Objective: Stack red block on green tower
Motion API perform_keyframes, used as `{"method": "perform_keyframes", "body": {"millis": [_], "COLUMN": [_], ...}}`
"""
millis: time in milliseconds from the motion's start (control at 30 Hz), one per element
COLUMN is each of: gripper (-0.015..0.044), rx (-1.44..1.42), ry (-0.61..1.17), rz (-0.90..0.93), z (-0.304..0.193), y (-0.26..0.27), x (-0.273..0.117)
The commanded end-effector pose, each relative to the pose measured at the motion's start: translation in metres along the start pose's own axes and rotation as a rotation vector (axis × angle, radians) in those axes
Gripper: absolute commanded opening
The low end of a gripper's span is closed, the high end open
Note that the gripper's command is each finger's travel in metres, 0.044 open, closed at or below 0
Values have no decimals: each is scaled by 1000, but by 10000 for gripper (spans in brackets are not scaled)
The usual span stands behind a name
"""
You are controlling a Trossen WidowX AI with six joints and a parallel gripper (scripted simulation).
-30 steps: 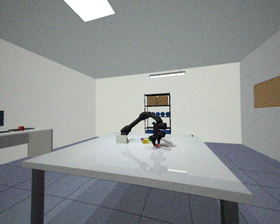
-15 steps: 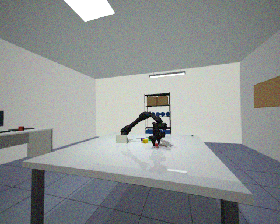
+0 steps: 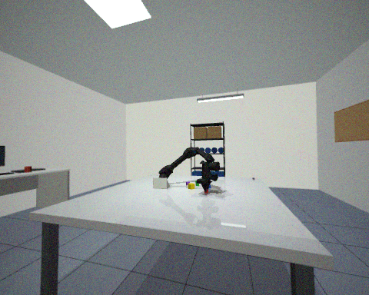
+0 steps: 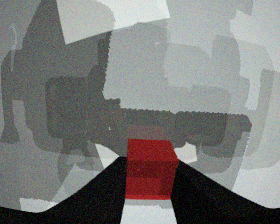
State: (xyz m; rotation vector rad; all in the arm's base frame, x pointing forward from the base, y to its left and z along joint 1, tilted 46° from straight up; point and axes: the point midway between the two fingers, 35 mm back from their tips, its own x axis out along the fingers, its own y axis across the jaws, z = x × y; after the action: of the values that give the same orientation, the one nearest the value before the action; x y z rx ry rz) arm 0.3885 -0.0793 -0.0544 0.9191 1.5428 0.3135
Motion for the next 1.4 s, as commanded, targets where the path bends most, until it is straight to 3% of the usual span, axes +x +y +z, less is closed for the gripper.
{"method": "perform_keyframes", "body": {"millis": [0,167,1100,1367], "gripper": [46,0,0,0], "rx": [5,5,13,28], "ry": [1,1,-3,-9], "rz": [6,6,1,9], "z": [0,0,0,1], "y": [0,0,-1,2], "x": [0,-1,-112,-117]}}
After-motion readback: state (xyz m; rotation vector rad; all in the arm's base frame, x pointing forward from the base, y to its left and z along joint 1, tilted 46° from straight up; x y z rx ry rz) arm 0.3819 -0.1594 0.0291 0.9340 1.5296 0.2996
